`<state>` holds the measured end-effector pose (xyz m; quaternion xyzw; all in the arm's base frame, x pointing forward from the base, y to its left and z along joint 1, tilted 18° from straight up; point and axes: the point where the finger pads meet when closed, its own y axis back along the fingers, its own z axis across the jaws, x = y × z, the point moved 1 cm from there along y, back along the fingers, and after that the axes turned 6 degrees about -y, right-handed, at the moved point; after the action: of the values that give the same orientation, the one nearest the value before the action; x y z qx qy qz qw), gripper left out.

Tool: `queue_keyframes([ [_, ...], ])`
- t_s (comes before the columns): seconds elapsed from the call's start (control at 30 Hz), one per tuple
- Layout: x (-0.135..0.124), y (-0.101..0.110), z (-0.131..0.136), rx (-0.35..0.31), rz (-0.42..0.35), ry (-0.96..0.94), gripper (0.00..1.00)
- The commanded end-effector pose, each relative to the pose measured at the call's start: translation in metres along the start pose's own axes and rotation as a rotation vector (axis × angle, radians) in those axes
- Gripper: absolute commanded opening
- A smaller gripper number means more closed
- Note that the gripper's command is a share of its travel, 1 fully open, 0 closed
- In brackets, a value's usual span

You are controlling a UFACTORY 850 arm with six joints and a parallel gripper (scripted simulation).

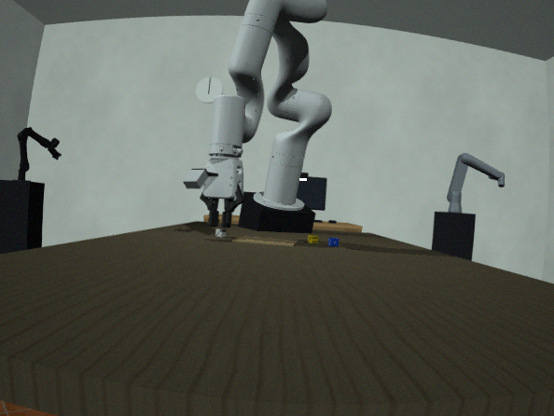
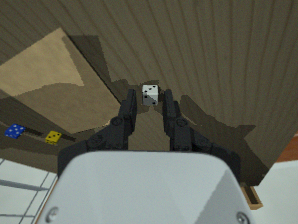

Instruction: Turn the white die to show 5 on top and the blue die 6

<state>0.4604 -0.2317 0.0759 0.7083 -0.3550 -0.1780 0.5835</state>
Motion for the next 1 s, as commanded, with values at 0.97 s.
queue_keyframes([
  [0.97, 0.001, -0.023, 0.000, 0.000, 0.001, 0.000, 0.36],
])
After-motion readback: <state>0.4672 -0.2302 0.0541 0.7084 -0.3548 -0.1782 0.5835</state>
